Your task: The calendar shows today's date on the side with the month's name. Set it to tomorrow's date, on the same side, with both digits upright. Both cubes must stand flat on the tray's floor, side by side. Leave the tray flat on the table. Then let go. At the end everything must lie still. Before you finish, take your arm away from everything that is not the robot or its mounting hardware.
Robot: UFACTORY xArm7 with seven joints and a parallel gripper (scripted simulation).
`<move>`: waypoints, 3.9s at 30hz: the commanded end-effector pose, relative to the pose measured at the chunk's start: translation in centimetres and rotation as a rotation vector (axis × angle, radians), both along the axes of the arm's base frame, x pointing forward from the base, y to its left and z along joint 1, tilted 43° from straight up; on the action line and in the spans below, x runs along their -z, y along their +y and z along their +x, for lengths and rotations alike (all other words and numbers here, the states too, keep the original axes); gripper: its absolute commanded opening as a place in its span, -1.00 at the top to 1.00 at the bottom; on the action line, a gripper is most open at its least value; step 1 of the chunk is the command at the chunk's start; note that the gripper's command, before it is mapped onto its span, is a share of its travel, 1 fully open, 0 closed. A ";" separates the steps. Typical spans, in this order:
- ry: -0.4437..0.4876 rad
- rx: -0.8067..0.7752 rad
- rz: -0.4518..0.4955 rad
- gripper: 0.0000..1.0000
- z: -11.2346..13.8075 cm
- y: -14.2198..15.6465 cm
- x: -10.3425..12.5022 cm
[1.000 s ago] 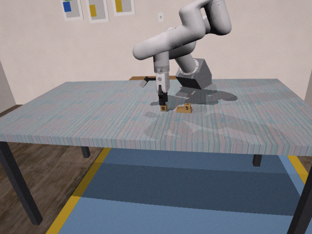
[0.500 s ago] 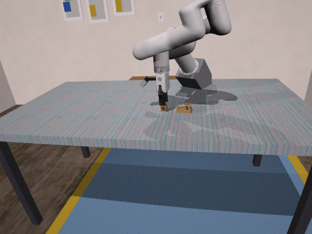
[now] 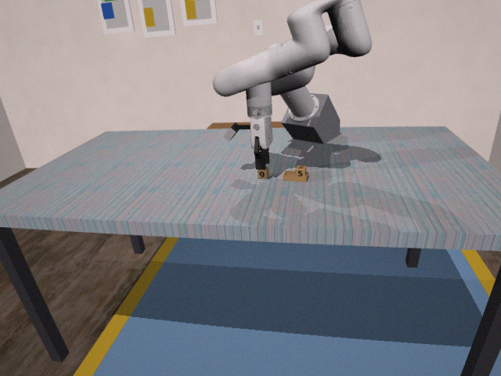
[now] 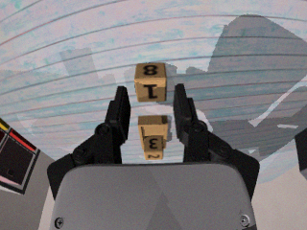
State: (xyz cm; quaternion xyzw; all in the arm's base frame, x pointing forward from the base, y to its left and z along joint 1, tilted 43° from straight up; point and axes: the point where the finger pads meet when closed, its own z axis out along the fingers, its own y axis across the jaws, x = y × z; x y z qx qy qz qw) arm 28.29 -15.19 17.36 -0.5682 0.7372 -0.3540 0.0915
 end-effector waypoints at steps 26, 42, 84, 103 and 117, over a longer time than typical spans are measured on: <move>-0.002 0.000 0.000 0.05 1.1 -0.9 1.5; -0.002 0.000 0.000 0.05 1.4 -1.1 1.9; -0.002 0.000 0.000 0.47 1.4 -1.1 1.9; -0.002 0.000 0.000 0.47 1.4 -1.1 1.9; -0.002 0.000 0.000 0.47 0.1 0.0 0.0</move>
